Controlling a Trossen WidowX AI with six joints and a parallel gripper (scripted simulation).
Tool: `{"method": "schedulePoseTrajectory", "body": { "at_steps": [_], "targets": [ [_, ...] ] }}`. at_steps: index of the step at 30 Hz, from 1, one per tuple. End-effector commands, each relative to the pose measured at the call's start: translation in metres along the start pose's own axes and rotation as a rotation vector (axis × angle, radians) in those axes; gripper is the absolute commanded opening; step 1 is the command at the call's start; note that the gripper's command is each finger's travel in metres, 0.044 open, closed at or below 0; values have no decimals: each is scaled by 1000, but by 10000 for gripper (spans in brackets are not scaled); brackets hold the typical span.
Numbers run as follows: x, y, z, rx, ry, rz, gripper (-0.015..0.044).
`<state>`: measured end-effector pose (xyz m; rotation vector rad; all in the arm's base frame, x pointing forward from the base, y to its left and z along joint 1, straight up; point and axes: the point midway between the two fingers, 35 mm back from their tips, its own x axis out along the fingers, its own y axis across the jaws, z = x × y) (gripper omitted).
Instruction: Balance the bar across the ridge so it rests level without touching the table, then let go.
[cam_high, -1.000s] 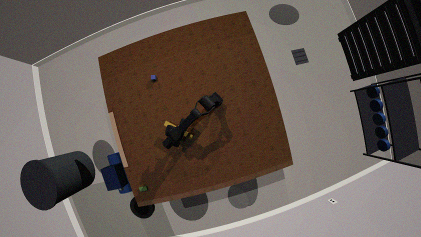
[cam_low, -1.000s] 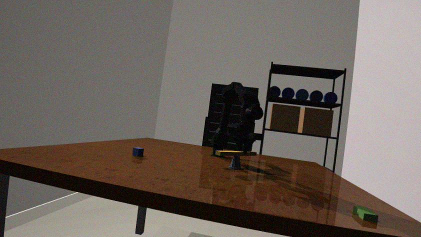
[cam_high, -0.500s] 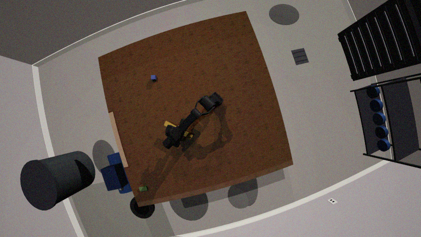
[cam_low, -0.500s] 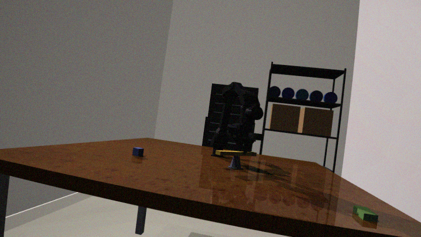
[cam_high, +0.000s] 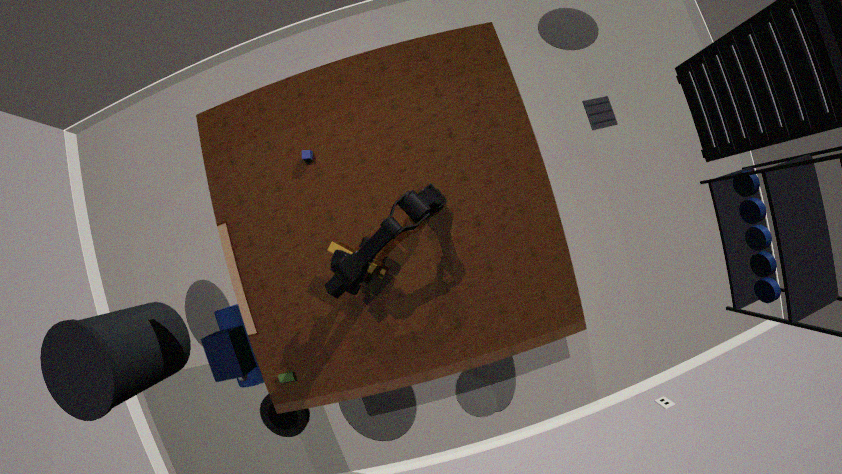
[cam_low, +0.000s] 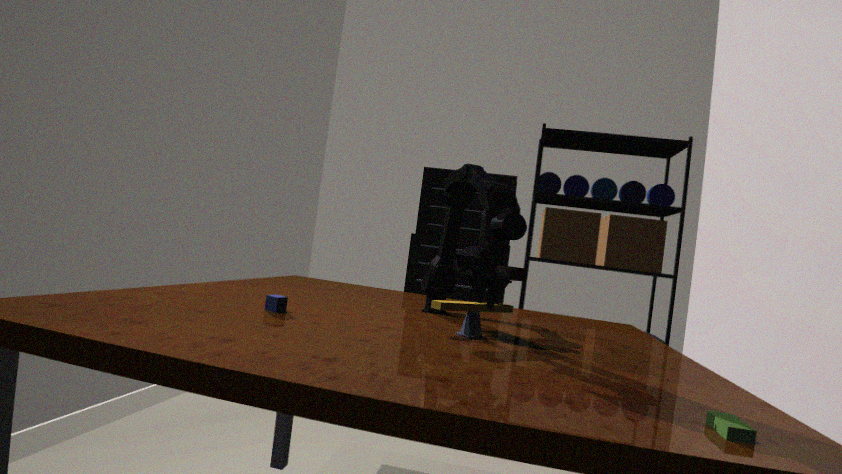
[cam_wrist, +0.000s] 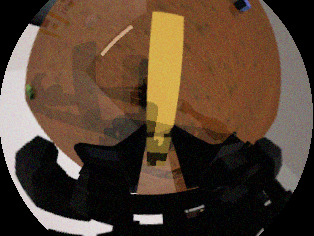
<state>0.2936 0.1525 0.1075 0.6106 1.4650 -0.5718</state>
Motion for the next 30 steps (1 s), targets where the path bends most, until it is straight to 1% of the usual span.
{"method": "schedulePoseTrajectory", "body": {
  "at_steps": [1,25,30],
  "targets": [
    [0,0,0,0,0,0,0],
    [0,0,0,0,0,0,0],
    [0,0,0,0,0,0,131]
  ]
}}
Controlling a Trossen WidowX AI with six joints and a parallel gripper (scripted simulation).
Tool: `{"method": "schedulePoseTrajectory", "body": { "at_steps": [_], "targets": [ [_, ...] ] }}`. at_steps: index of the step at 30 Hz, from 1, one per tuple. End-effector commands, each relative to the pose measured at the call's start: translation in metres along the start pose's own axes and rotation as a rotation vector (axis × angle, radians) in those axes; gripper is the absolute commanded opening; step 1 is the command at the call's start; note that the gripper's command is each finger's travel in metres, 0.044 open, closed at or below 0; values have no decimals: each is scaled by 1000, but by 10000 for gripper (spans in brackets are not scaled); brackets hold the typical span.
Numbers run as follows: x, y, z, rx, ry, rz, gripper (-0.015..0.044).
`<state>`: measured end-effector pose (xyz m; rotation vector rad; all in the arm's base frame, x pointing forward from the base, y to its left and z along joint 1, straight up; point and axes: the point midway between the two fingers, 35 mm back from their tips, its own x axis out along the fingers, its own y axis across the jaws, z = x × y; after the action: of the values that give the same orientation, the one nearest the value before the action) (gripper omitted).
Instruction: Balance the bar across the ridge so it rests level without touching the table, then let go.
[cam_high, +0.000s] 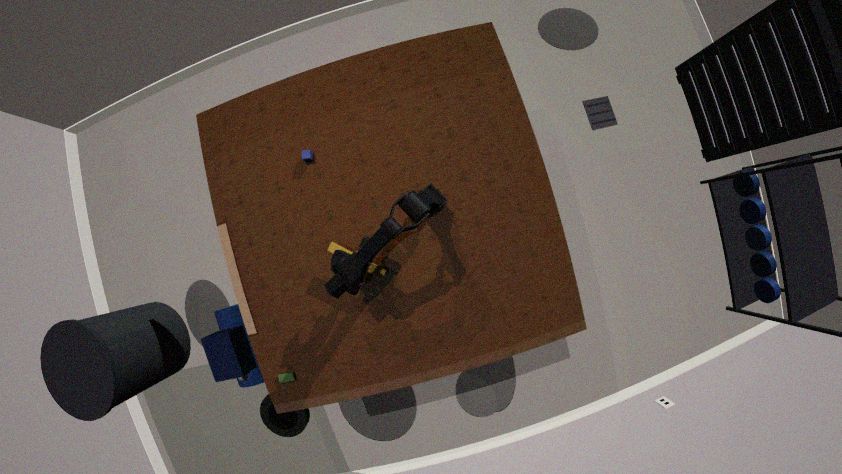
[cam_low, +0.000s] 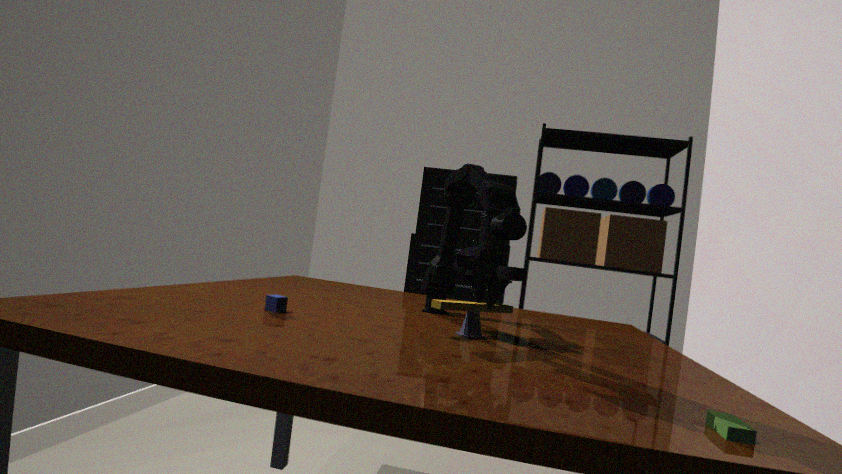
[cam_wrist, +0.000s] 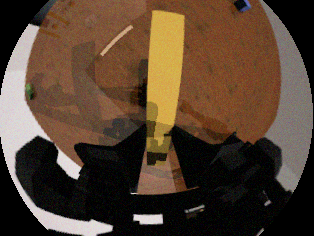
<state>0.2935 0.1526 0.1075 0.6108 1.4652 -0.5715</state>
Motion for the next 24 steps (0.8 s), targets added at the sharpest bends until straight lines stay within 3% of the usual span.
{"method": "schedulePoseTrajectory", "body": {
  "at_steps": [1,24],
  "targets": [
    [0,0,0,0,0,0,157],
    [0,0,0,0,0,0,169]
  ]
}}
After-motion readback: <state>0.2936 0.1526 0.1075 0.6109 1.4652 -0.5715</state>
